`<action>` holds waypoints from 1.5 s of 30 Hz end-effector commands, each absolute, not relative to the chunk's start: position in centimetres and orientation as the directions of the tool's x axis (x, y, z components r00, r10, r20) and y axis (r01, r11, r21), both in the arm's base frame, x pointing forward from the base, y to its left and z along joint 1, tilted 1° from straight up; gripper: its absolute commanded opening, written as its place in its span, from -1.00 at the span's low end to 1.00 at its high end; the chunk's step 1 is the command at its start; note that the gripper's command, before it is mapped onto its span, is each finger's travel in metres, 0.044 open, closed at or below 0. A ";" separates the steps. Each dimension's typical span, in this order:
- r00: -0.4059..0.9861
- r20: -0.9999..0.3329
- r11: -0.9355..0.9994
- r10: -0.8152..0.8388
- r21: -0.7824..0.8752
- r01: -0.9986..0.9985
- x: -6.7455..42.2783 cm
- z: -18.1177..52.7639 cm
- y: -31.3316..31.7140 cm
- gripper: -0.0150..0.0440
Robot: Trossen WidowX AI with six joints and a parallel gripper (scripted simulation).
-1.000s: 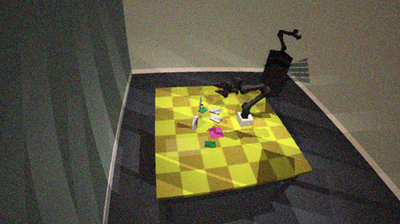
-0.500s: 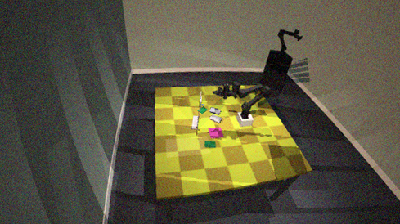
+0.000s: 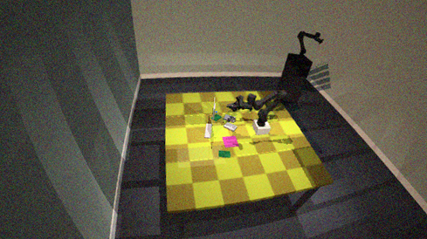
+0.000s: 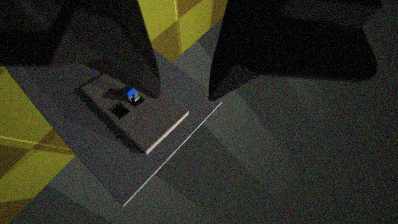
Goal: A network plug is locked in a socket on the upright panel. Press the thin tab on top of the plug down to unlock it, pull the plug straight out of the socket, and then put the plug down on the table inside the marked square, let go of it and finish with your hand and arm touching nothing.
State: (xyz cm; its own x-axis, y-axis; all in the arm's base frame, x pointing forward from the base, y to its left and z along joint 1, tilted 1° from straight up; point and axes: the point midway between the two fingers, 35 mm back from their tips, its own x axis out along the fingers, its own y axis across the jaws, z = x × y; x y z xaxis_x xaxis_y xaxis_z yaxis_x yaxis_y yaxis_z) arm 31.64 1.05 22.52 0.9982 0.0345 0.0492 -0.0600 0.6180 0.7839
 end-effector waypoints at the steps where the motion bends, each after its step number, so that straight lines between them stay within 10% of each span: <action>1: 0.999 0.025 0.517 0.045 0.855 -0.045 31.2 20.4 1.3 0.04; 17: 0.997 0.003 0.018 0.073 1.000 -0.004 28.4 15.2 2.0 0.04; 45: 0.997 0.006 0.013 0.072 1.000 -0.007 33.8 15.3 0.9 0.04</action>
State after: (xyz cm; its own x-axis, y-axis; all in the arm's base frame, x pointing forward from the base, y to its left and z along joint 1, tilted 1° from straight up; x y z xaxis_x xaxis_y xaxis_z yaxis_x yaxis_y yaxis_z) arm 33.03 1.07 15.42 0.9976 0.0690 0.0052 -0.0065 0.0195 0.9998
